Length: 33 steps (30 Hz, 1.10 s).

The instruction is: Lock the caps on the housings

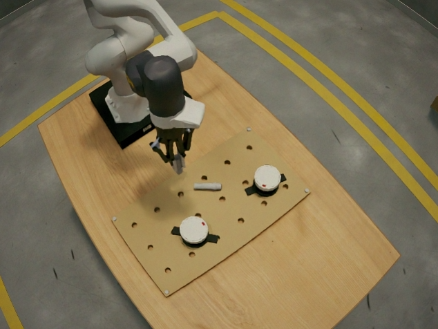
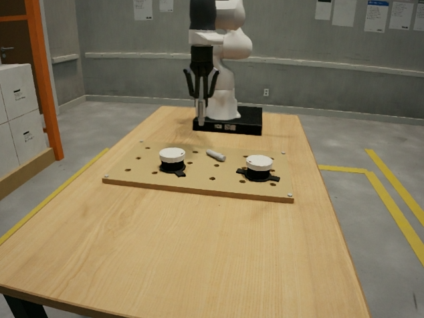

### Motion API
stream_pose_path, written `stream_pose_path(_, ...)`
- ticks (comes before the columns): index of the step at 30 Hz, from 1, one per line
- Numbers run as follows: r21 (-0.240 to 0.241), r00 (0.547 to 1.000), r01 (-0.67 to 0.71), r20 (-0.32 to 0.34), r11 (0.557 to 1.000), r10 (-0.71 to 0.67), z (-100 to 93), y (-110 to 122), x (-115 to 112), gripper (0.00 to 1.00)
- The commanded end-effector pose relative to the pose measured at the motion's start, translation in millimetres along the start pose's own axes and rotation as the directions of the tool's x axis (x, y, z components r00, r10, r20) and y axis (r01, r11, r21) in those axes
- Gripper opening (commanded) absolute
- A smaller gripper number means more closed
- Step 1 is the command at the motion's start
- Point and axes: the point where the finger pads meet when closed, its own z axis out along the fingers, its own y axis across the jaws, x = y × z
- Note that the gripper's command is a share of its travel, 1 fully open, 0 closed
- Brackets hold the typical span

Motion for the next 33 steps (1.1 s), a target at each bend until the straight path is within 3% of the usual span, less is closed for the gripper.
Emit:
stream_pose_path(1, -0.004, 0.997, 0.073, -0.004, 0.997, -0.073, 0.5, 17.8, 14.4, 0.1)
stream_pose_path(33, -0.004, 0.997, 0.073, -0.004, 0.997, -0.073, 17.1, 17.9, 14.6, 0.1)
